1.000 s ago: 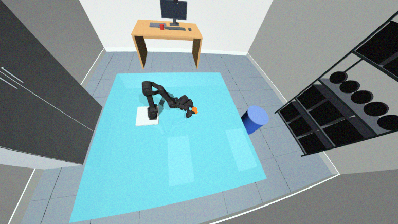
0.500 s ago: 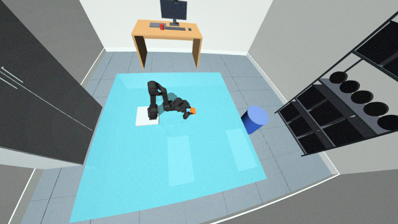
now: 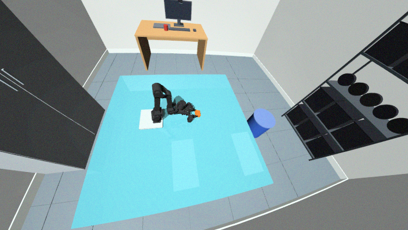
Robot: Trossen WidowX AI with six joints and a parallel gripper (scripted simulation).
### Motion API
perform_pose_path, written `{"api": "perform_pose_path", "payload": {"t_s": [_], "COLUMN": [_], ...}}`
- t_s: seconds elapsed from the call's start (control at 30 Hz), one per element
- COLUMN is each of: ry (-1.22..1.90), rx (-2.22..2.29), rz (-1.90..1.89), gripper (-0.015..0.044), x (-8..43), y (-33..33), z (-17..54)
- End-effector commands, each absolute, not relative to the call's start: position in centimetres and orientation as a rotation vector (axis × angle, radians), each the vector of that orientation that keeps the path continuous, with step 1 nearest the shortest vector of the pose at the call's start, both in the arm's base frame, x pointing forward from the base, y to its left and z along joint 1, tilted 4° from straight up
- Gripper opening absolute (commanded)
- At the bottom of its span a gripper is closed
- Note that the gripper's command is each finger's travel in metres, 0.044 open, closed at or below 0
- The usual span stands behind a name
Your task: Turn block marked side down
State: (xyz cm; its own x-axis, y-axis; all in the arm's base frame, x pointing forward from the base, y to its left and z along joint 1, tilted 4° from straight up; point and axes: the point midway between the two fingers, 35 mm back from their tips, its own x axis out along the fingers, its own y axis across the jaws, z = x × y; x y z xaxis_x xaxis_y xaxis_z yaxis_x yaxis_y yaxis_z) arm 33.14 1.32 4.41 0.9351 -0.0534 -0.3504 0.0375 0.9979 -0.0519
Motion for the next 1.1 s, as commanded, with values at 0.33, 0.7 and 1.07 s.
{"api": "perform_pose_path", "payload": {"t_s": [0.33, 0.7, 1.07], "ry": [0.358, 0.358, 0.358], "rx": [-0.050, -0.050, -0.050], "rz": [-0.049, -0.049, -0.049], "gripper": [0.0236, 0.0440, 0.0440], "x": [33.14, 33.14, 33.14], "y": [1.27, 1.27, 1.27], "z": [4.44, 4.44, 4.44]}}
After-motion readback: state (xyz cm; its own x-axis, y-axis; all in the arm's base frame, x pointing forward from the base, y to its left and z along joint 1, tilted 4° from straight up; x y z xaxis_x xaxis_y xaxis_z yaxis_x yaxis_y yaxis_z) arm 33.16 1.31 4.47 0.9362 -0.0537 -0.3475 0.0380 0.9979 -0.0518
